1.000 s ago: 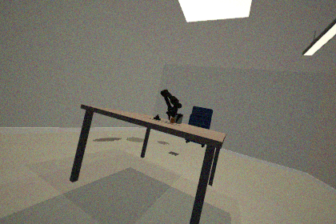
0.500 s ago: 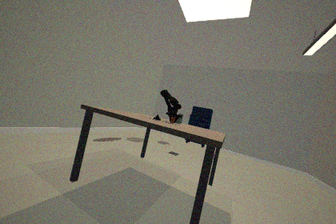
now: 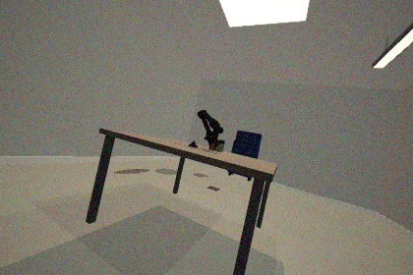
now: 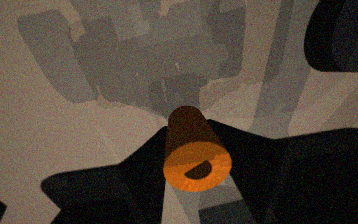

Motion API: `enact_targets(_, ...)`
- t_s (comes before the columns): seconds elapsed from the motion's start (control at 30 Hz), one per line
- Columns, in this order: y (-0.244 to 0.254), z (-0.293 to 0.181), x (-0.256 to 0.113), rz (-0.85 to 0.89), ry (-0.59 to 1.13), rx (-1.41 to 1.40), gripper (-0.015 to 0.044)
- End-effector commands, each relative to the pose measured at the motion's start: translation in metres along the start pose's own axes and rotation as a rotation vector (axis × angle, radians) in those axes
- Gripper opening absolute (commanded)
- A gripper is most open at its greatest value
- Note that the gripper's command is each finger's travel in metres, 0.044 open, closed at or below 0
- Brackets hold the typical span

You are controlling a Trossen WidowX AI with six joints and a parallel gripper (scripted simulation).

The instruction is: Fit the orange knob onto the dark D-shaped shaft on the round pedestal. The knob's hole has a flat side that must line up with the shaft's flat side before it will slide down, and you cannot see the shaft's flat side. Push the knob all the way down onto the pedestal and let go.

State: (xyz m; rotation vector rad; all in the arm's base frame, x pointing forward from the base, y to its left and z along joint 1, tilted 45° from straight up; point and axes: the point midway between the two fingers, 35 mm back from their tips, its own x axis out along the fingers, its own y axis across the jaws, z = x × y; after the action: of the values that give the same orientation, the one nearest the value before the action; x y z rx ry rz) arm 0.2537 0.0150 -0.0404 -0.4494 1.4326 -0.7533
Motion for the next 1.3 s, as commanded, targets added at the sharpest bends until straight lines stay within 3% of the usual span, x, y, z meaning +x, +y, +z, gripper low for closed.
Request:
enact_targets(0.0,0.006,0.007,-0.02,0.012,-0.008,0.006,0.0)
enact_targets(0.7,0.011,0.009,-0.128,0.012,-0.006,0.005,0.0)
enact_targets(1.27,-0.017,0.027,-0.123,0.031,0.001,-0.005,0.0)
